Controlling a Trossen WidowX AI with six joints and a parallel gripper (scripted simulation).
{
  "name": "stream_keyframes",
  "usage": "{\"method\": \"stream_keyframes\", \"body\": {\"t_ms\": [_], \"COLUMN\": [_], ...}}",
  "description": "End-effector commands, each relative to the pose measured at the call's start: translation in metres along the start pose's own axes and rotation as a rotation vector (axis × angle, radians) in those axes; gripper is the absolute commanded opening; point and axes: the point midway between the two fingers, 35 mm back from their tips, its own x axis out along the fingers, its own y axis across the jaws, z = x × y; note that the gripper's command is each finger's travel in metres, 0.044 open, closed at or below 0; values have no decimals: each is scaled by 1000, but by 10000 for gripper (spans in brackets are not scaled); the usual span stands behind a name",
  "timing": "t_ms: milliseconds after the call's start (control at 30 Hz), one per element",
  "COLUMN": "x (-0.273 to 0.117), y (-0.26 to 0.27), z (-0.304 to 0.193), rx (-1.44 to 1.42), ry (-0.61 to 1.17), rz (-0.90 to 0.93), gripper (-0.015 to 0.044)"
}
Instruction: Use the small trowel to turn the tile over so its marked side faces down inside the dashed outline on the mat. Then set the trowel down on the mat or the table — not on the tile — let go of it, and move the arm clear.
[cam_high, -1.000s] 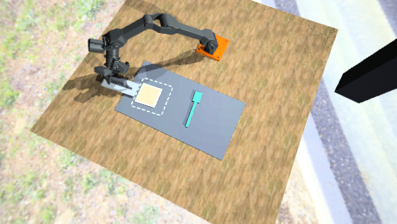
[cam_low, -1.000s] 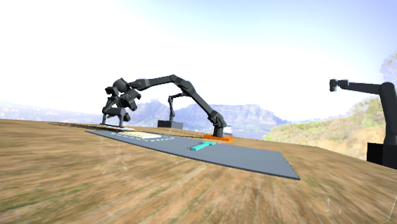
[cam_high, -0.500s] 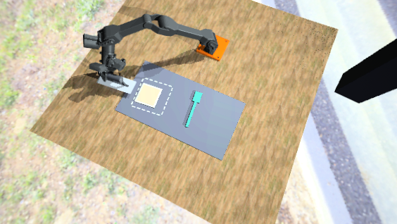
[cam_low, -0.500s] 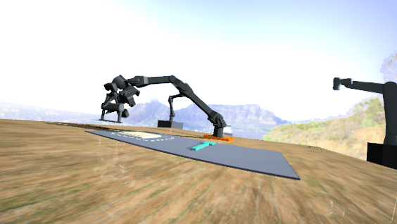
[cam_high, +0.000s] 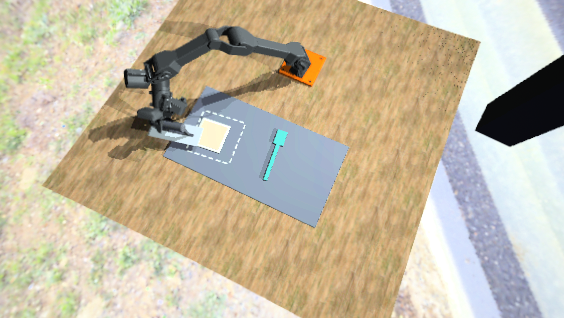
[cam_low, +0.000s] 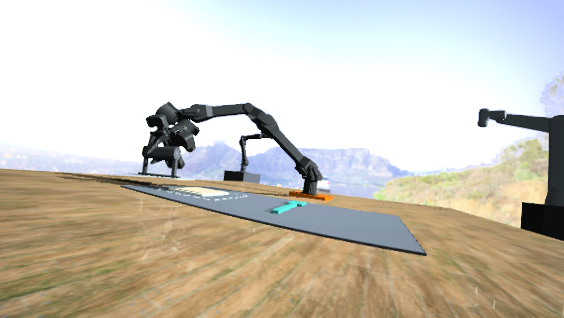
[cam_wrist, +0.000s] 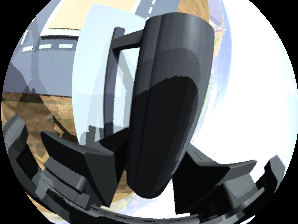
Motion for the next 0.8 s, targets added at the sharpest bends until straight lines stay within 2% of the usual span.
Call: {"method": "stream_keyframes", "body": {"t_ms": [0, 433, 767], "x": [5, 41, 53], "y": [-28, -63, -75], "z": [28, 119, 171], "rx": [-45, -135, -131], "ry": [-23, -135, -200], "rz": [-24, -23, -19], "gripper": [0, 0, 0]}}
